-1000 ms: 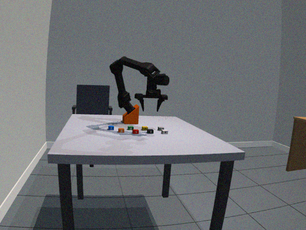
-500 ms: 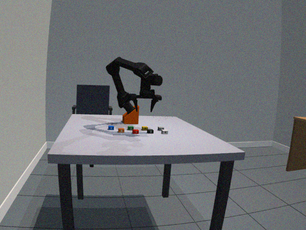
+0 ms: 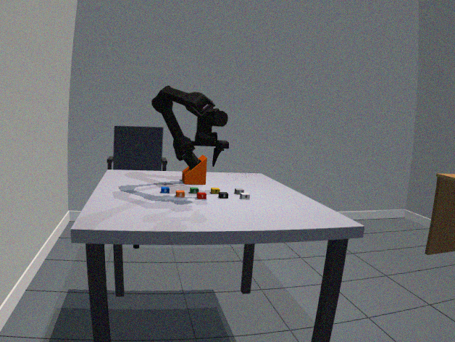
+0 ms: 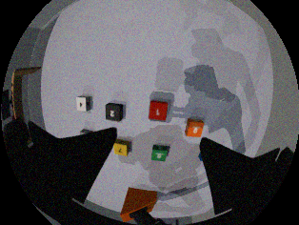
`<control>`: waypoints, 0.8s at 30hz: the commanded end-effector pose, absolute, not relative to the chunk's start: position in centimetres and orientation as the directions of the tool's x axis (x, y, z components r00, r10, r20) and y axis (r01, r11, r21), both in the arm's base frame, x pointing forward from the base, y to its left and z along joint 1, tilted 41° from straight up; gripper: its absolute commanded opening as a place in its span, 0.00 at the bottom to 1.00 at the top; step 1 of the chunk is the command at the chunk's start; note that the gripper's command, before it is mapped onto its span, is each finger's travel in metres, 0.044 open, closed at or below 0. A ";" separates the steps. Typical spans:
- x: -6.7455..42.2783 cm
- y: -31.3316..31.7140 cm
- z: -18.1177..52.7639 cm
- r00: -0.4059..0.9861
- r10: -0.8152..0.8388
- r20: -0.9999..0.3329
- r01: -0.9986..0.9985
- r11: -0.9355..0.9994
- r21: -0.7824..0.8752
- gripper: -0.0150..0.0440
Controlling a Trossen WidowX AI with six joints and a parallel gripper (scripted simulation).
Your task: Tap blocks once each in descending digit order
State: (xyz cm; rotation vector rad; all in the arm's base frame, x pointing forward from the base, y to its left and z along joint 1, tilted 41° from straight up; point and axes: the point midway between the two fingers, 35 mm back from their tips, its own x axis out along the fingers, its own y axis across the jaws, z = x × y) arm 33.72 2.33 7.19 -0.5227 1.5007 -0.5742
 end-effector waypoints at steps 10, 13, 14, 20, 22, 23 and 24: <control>33.1 0.9 8.6 -0.011 -0.647 -0.763 0.026 0.762 -0.647 0.93; 31.1 -1.9 11.0 -0.011 -0.647 -0.762 0.025 0.762 -0.647 0.93; 30.4 -2.8 11.7 -0.012 -0.648 -0.761 0.025 0.761 -0.648 0.93; 29.3 -3.9 12.6 -0.012 -0.650 -0.760 0.025 0.760 -0.650 0.93; 29.3 -3.9 12.6 -0.012 -0.650 -0.760 0.025 0.760 -0.650 0.93; 29.3 -3.9 12.6 -0.012 -0.650 -0.760 0.025 0.760 -0.650 0.93; 29.4 -4.1 12.4 -0.012 -0.649 -0.760 0.025 0.760 -0.649 0.89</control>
